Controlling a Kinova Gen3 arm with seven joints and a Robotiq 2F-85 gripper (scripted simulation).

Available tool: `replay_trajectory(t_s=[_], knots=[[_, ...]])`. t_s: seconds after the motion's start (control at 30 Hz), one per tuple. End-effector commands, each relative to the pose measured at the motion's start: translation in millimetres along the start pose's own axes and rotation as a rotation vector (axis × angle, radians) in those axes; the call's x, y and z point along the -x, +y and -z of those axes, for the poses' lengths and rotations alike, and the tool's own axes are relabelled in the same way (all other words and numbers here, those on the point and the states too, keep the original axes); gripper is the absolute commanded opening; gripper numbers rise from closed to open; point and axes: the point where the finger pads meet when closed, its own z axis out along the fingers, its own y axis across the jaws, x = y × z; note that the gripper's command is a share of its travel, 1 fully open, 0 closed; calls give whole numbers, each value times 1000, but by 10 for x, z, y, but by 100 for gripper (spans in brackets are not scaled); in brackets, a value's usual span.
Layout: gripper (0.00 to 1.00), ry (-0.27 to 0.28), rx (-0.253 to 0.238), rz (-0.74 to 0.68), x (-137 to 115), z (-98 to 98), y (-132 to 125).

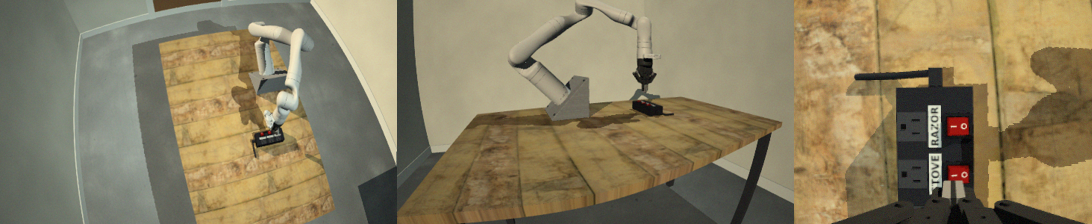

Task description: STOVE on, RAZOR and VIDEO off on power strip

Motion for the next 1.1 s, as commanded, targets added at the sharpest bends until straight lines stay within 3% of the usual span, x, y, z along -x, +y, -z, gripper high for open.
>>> replay_trajectory(t_s=[0.0,1.07], knots=[[0,0,-2,0,0,11,-5],[0,0,-2,0,0,-69,-6]])
